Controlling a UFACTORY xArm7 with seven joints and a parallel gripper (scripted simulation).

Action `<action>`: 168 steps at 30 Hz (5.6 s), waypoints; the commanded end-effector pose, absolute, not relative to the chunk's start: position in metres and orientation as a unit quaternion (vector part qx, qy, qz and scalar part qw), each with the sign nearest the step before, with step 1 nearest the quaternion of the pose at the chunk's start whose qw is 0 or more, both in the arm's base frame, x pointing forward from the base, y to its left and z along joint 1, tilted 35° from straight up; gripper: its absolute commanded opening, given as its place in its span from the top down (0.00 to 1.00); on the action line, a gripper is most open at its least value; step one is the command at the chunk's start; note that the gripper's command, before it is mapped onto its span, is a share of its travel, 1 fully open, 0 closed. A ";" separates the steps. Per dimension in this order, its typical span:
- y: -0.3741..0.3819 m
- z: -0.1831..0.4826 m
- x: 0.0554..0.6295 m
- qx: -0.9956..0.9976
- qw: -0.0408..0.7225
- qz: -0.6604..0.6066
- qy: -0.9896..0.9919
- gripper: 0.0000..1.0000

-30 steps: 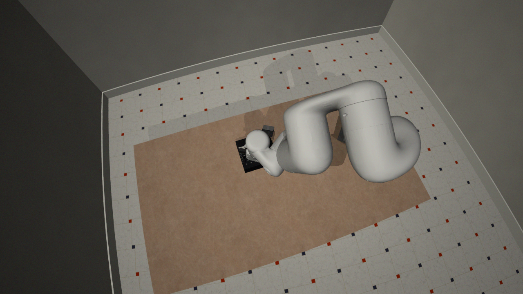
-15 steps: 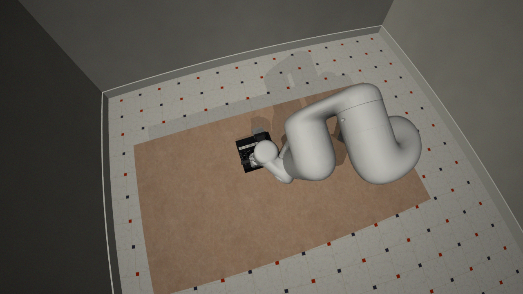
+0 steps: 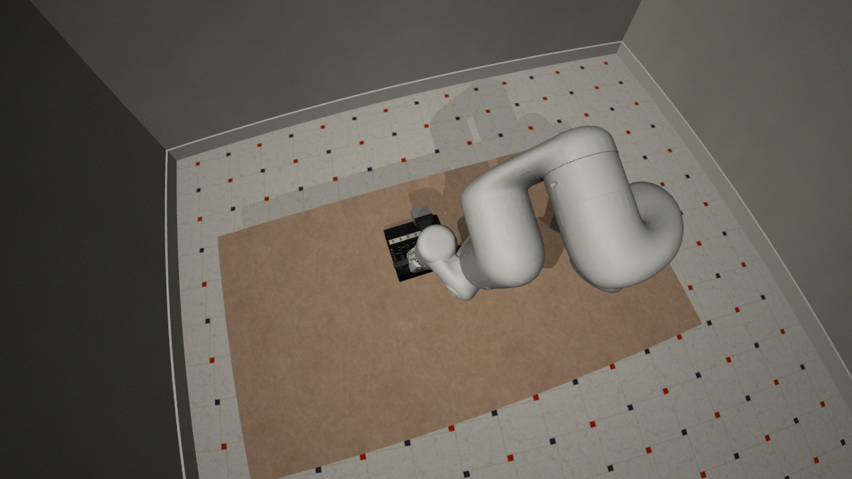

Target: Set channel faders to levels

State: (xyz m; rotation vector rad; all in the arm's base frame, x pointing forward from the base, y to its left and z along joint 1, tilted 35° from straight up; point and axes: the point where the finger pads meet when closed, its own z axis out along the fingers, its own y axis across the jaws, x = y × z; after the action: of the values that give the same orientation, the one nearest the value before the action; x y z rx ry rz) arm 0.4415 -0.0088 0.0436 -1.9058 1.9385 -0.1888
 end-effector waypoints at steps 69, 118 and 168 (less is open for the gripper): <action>-0.110 0.066 0.428 -0.132 0.228 0.178 0.948 0.00; -0.098 0.007 0.499 0.581 0.018 0.308 0.753 0.00; -0.097 0.006 0.499 0.647 -0.022 0.298 0.702 1.00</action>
State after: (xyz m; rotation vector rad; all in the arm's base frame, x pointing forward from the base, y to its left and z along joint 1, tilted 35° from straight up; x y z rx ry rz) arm 0.4983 -0.0956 0.0058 2.0602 2.2401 0.9512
